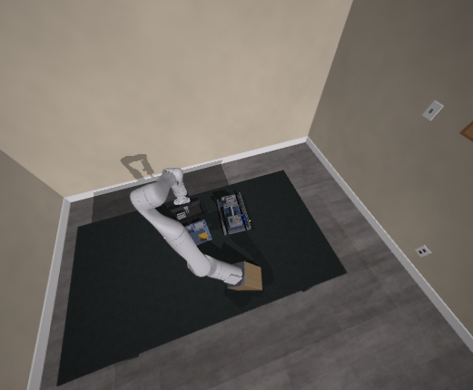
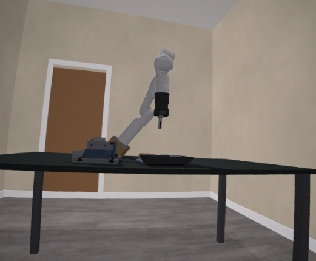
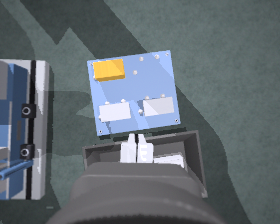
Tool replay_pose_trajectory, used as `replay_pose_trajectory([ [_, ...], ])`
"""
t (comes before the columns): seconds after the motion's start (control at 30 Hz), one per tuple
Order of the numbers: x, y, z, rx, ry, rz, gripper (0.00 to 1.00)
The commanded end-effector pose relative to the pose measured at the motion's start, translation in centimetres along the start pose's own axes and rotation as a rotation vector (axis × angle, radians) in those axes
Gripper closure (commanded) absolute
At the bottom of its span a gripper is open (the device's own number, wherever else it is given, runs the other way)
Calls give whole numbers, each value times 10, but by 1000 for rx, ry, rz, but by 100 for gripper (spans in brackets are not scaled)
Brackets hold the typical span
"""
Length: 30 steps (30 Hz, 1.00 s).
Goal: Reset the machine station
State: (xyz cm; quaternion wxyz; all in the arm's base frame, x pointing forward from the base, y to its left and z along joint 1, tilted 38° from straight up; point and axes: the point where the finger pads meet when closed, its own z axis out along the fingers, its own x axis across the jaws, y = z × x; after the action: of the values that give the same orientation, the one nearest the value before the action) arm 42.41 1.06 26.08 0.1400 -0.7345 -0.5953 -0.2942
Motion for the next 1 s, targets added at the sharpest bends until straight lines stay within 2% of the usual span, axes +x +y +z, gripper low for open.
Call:
replay_pose_trajectory([
  [0.0, 0, 0, 0, -1, 0, 0, 100],
  [0.67, 0, 0, 16, -1, 0, 0, 100],
  [0.97, 0, 0, 34, -1, 0, 0, 100],
])
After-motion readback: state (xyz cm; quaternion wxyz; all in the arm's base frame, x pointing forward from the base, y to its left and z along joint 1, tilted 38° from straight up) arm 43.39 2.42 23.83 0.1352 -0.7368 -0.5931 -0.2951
